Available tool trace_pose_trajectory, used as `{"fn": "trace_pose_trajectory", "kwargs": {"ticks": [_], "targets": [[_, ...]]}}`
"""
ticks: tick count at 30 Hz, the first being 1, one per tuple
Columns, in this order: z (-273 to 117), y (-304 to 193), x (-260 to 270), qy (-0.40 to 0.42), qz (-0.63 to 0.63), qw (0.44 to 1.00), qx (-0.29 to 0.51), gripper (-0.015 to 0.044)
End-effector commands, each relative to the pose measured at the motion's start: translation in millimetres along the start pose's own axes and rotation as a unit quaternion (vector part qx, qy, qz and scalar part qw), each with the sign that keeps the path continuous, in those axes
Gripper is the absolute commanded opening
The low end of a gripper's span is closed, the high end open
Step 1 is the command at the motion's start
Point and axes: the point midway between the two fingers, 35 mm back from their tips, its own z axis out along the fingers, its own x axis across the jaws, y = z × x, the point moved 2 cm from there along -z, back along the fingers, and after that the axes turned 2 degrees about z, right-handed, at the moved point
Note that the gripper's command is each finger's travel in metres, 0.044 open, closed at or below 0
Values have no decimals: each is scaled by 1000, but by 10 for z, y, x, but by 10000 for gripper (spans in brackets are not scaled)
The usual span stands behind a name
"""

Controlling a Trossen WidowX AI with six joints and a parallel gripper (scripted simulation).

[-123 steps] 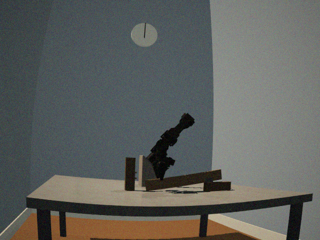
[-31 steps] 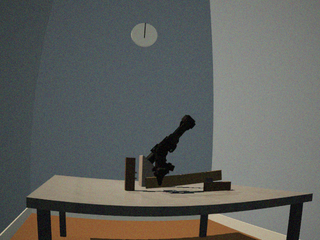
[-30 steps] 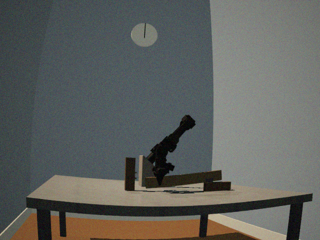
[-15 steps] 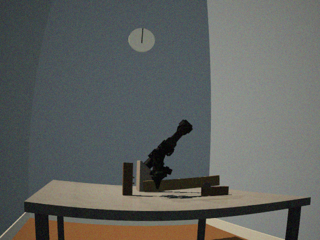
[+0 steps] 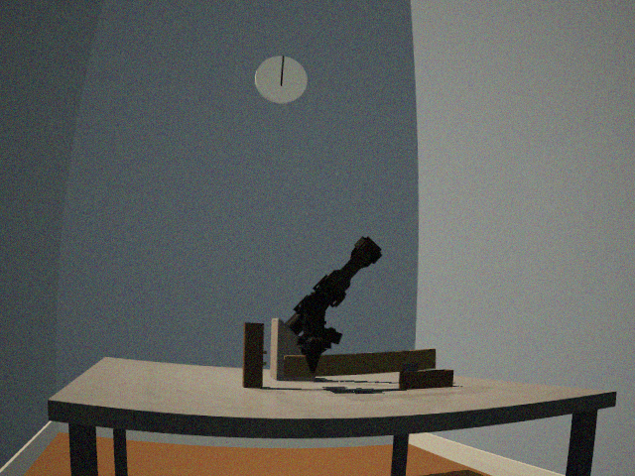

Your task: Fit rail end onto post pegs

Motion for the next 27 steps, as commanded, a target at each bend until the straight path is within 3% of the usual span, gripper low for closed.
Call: {"fn": "trace_pose_trajectory", "kwargs": {"ticks": [1, 27], "targets": [[-62, 2, -29, -7, -1, 1000, -1, 0], [-193, 0, -23, -7, -1, 1000, 0, 0]]}}
